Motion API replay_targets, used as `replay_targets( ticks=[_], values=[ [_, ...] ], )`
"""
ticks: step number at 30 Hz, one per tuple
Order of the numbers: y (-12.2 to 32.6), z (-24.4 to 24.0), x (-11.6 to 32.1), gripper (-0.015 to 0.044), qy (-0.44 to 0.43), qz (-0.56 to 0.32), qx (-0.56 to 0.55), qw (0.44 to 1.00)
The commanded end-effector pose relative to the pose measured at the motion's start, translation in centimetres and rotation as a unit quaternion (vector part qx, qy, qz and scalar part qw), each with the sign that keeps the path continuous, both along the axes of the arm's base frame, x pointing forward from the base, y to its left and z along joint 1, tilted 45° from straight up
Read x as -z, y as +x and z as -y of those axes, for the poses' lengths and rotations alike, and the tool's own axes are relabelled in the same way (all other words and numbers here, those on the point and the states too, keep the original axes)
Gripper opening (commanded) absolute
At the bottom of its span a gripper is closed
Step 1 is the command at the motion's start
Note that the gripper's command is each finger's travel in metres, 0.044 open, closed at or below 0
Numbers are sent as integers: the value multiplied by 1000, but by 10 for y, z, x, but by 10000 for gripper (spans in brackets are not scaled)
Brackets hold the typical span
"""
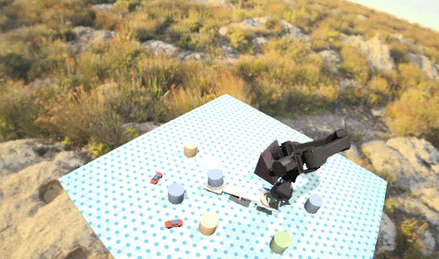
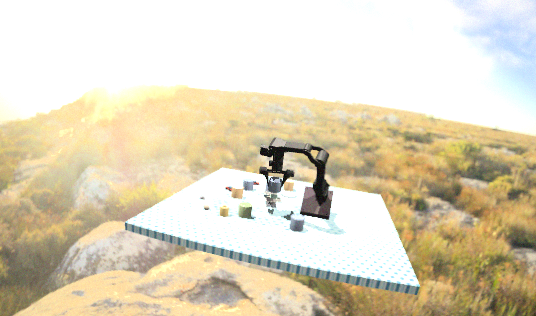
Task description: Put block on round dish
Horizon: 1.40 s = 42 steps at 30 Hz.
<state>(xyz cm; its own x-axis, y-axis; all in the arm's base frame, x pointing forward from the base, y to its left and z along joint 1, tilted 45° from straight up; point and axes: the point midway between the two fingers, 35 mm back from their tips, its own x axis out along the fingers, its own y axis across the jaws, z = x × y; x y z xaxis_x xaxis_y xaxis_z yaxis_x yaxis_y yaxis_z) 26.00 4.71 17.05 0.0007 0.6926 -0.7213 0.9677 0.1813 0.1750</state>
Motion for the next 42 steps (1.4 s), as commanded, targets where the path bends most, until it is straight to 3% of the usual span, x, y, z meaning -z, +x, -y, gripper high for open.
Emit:
replay_targets(
  ticks=[1,34,42],
  values=[
    [-2,-12,-3,0,-4,5,2,1000],
    [-40,-117,-10,0,12,7,0,1000],
    [-39,-134,6,0,12,7,0,1000]
  ],
)
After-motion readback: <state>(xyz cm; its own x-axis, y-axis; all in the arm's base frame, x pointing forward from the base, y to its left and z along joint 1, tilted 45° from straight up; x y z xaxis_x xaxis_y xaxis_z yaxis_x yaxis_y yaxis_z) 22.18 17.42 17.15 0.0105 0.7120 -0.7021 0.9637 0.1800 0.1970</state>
